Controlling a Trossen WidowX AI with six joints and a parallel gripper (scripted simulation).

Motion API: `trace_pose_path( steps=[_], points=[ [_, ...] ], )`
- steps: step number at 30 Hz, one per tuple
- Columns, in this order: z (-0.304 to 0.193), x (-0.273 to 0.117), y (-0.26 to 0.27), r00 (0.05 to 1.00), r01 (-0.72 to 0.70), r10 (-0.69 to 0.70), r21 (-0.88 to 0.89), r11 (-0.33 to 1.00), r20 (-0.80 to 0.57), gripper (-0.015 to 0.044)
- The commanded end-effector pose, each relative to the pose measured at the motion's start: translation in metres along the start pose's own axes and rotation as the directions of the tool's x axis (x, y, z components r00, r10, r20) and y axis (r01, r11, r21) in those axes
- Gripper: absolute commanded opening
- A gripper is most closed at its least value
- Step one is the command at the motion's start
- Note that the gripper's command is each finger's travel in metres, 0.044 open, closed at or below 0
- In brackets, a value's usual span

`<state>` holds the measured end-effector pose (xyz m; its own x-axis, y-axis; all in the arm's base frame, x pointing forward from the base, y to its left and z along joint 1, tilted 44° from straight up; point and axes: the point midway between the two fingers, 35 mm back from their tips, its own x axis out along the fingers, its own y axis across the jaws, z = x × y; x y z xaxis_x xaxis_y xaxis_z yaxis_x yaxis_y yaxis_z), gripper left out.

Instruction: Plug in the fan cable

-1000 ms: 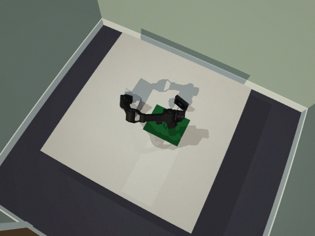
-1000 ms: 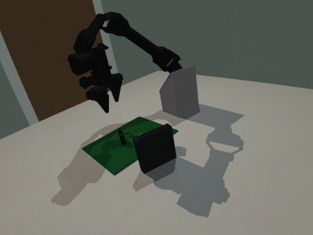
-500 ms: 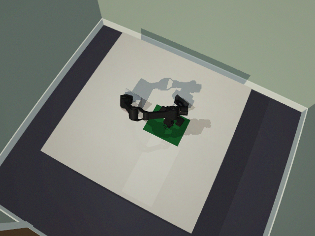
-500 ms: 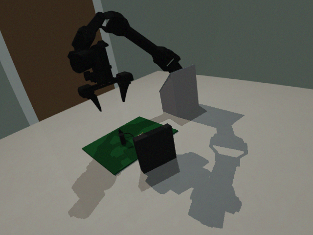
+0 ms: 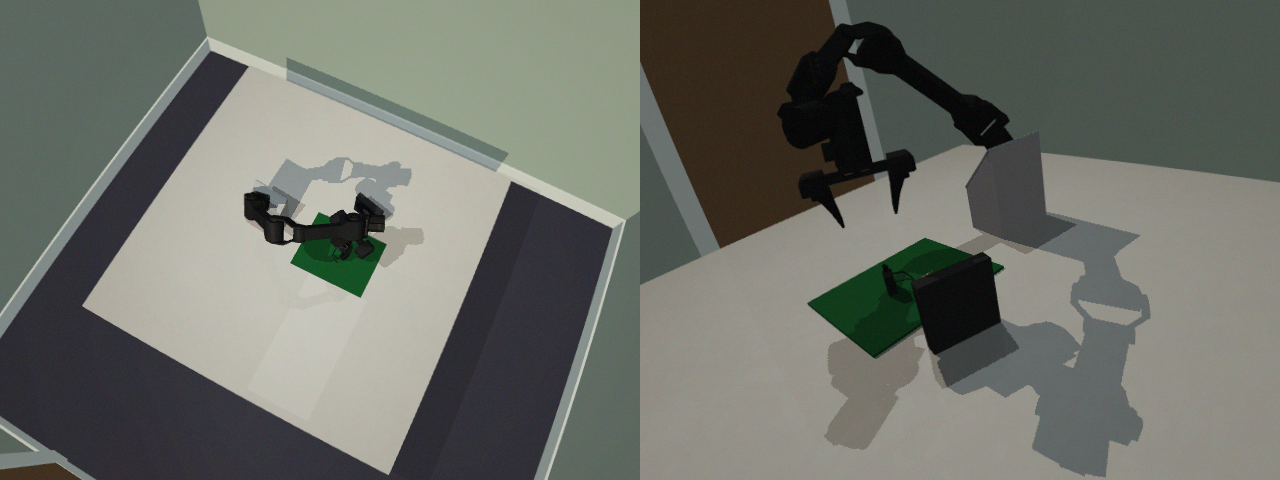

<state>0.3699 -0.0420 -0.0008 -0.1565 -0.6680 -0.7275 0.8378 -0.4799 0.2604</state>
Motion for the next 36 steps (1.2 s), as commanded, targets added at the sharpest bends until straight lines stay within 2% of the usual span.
trace_pose_path(
  steps=[1,4,6,36],
  points=[
    [0.001,0.034,0.000,1.000,0.010,-0.010,0.000,1.000,0.008,0.0440],
    [0.003,0.081,-0.002,1.000,0.009,-0.009,0.000,1.000,0.012,0.0440],
    [0.005,0.093,-0.003,1.000,0.009,-0.009,0.001,1.000,0.014,0.0440],
    [0.005,0.132,-0.003,1.000,0.008,-0.008,0.000,1.000,0.014,0.0440]
  ],
)
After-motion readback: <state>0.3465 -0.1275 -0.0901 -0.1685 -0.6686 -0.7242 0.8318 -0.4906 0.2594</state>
